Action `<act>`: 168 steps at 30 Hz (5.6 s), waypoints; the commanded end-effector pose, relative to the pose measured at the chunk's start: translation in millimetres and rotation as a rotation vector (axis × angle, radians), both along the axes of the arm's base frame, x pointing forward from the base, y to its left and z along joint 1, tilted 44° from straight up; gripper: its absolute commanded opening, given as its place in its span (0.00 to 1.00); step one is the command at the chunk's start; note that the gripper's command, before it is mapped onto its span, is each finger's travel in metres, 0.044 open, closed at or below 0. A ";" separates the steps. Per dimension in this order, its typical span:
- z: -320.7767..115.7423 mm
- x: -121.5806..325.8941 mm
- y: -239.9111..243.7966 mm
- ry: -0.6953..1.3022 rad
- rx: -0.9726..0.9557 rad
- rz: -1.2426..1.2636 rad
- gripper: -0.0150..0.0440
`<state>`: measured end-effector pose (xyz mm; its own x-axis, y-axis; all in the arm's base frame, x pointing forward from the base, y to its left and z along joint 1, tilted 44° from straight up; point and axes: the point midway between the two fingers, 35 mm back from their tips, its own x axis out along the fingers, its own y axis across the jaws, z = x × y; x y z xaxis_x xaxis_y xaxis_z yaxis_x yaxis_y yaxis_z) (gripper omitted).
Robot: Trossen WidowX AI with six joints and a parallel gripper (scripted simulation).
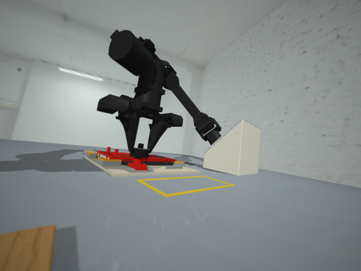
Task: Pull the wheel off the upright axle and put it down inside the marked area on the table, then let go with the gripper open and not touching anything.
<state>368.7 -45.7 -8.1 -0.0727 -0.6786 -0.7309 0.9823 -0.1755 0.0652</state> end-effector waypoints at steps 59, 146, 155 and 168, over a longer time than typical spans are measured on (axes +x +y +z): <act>17.4 1.0 19.8 0.004 0.000 0.013 0.25; -103.2 -51.6 58.8 0.005 0.003 0.013 0.25; -100.8 -51.1 62.0 0.005 0.007 0.011 0.57; -57.1 -46.8 103.3 0.006 0.007 0.013 0.76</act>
<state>321.0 43.3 -81.0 -0.0702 -0.6773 -0.7324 0.9853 -0.1616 0.0550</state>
